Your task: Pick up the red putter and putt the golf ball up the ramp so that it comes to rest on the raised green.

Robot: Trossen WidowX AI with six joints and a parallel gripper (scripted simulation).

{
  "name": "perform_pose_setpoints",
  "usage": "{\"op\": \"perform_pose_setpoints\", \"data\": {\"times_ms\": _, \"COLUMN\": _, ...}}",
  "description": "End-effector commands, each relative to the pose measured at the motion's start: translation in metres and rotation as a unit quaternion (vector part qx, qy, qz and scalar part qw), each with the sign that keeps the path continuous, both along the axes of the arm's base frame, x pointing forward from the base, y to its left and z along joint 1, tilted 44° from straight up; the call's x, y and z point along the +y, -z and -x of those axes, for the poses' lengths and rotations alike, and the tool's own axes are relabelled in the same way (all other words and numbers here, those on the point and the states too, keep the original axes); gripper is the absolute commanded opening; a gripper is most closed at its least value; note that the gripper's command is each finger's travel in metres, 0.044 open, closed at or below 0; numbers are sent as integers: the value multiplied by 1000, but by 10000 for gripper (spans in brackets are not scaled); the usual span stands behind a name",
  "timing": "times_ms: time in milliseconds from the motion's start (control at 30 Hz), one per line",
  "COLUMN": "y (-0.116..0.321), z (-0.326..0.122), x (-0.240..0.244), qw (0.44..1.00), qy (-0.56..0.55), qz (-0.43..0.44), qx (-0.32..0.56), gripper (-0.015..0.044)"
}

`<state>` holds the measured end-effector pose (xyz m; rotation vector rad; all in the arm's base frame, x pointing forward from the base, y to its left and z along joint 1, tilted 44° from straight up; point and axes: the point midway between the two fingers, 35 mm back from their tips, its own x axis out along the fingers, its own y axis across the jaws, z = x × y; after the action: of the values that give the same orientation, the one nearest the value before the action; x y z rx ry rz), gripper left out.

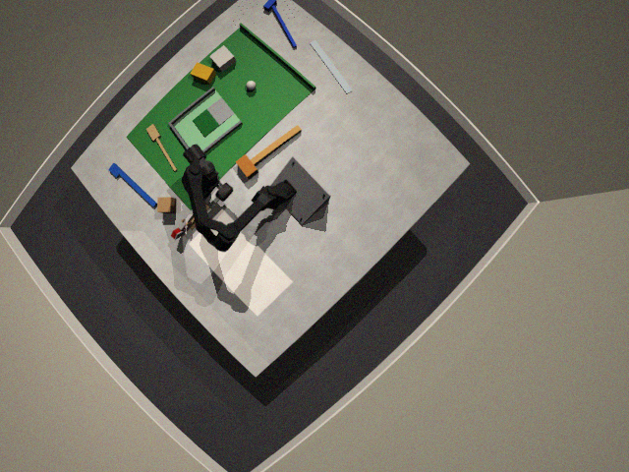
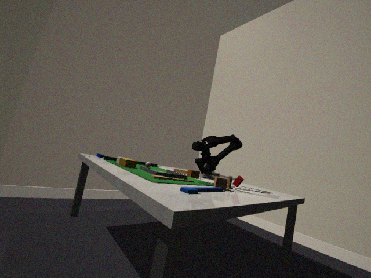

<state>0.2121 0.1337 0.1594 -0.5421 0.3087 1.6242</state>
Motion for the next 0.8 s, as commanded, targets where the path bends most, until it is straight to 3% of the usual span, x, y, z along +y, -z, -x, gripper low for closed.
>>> {"op": "perform_pose_setpoints", "data": {"times_ms": 0, "y": 5, "z": 1, "x": 5, "qw": 1000, "qy": 0, "qz": -2, "qx": 3, "gripper": 440}}
{"op": "perform_pose_setpoints", "data": {"times_ms": 400, "y": 15, "z": 2, "x": 15, "qw": 1000, "qy": 0, "qz": -3, "qx": 3, "gripper": 440}}
{"op": "perform_pose_setpoints", "data": {"times_ms": 767, "y": 13, "z": 1, "x": 13, "qw": 1000, "qy": 0, "qz": 0, "qx": 0, "gripper": 151}}
